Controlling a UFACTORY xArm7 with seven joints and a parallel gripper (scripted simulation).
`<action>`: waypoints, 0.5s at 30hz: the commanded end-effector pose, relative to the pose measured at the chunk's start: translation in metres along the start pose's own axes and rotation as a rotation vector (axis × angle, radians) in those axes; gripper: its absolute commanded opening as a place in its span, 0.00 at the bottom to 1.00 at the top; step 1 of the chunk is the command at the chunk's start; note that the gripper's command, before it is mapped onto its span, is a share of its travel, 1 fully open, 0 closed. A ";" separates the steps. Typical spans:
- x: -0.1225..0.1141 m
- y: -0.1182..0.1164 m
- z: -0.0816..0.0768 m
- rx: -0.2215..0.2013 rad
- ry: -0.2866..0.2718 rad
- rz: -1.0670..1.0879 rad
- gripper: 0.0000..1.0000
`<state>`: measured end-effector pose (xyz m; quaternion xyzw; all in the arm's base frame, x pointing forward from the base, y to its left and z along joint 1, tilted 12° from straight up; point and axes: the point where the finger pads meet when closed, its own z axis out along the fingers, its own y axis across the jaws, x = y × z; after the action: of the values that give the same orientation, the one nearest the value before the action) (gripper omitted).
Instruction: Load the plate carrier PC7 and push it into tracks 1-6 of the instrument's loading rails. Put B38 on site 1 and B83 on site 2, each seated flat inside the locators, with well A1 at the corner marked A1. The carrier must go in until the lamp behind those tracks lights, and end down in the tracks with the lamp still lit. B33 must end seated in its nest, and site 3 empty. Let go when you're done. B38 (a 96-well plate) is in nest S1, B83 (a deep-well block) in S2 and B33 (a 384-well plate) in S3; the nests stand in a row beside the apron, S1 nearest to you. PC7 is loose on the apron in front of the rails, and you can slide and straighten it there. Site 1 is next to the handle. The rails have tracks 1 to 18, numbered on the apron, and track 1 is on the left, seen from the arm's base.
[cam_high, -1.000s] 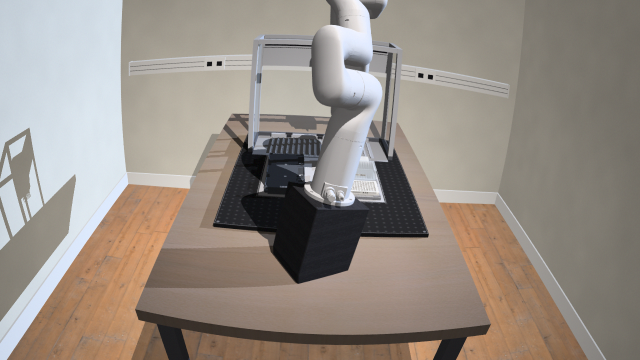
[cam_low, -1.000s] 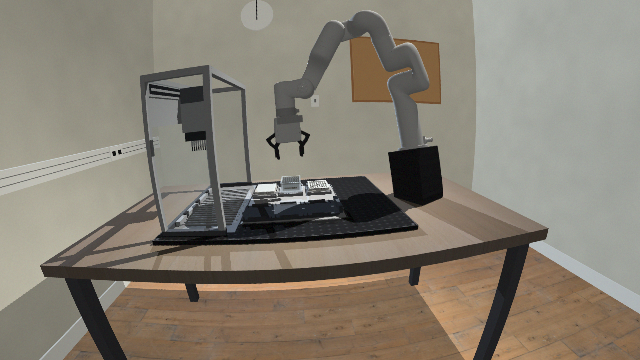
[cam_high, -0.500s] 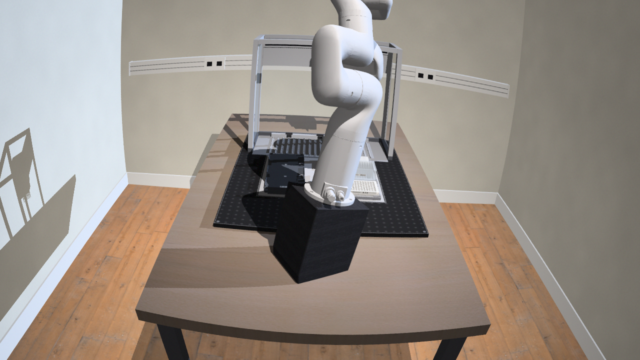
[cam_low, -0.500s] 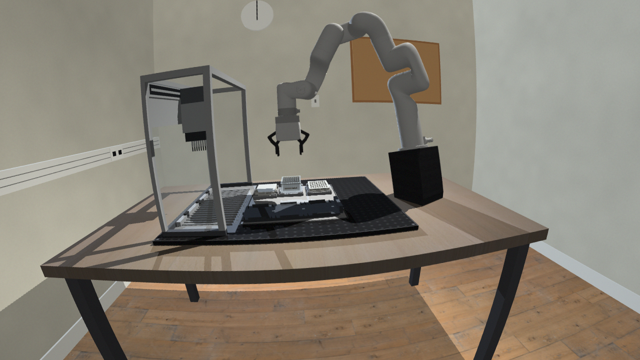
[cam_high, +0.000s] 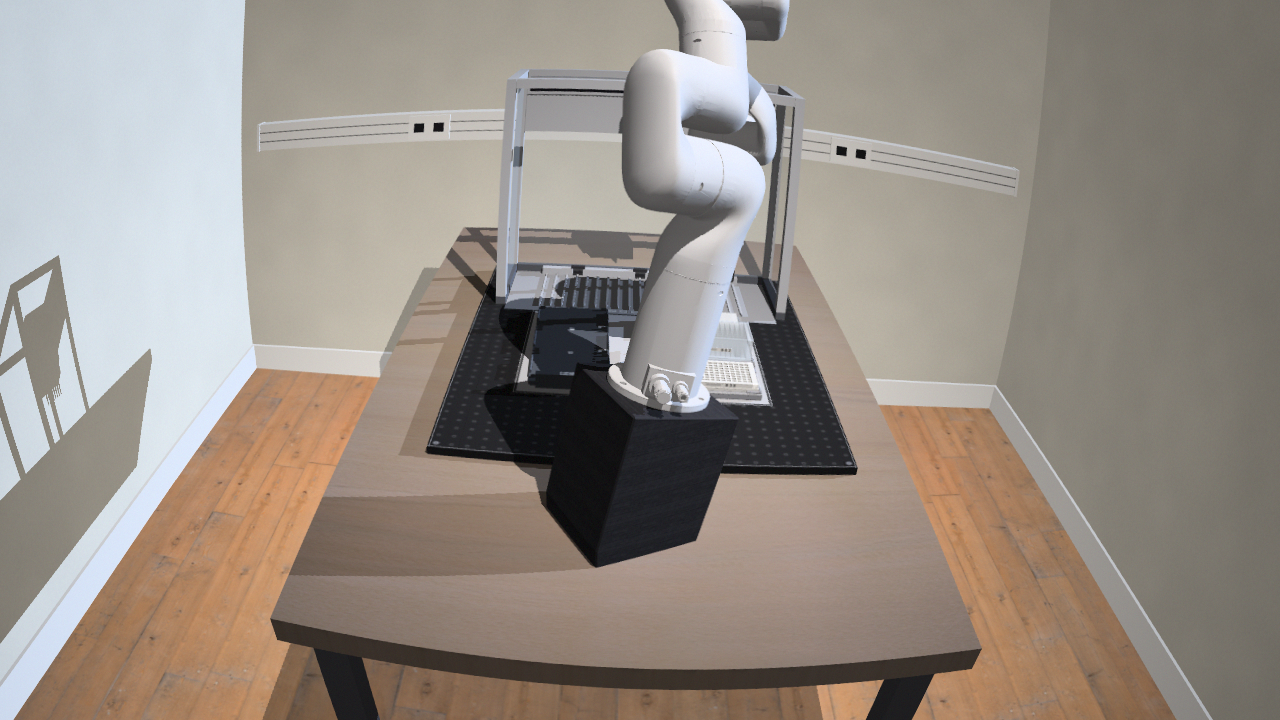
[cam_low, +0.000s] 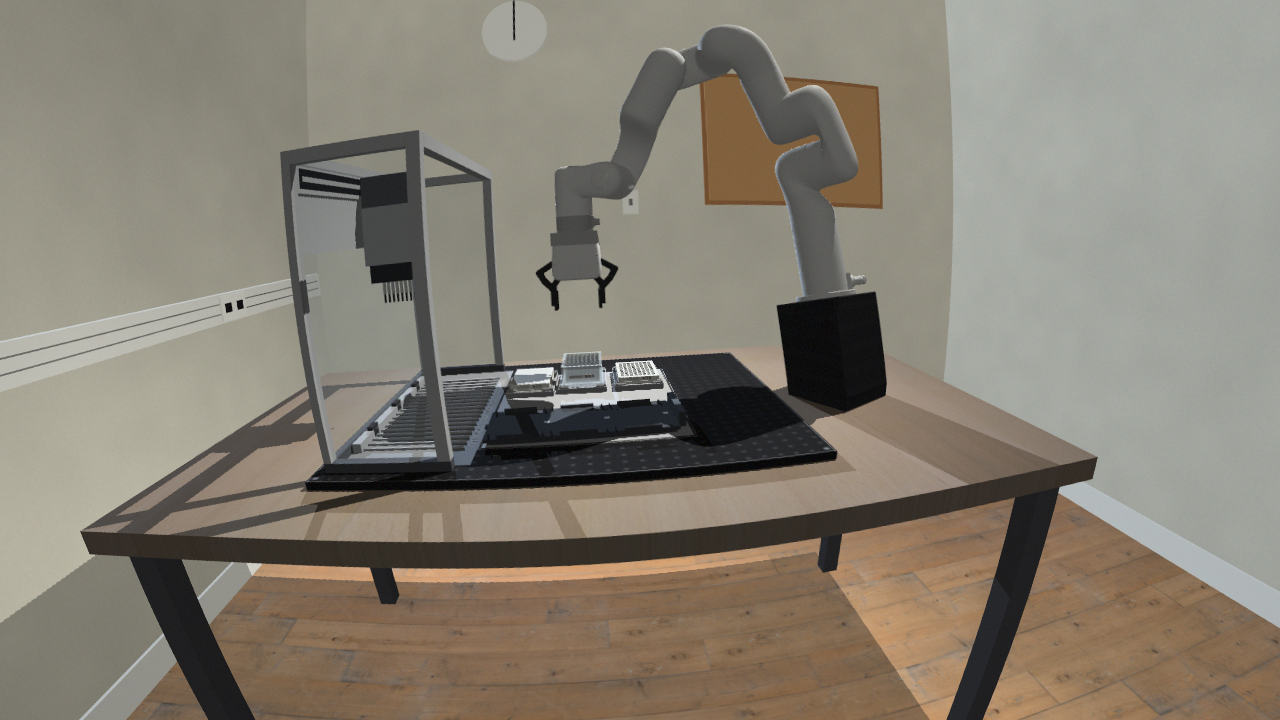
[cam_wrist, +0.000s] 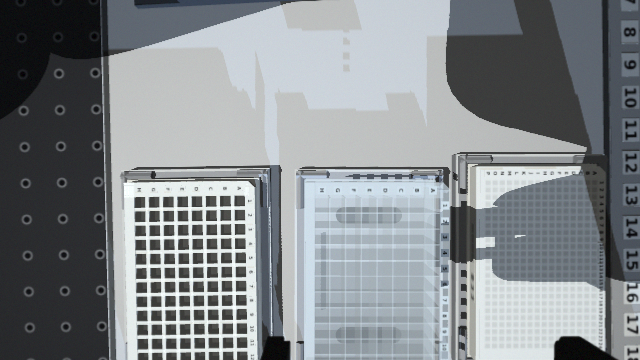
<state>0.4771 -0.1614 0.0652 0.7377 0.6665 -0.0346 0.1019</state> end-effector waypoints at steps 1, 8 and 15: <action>-0.001 0.001 -0.001 -0.003 0.000 0.001 1.00; -0.001 0.001 0.006 -0.003 0.000 0.001 1.00; -0.001 0.001 0.017 -0.003 0.000 0.001 1.00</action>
<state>0.4776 -0.1638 0.0549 0.7380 0.6661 -0.0350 0.1020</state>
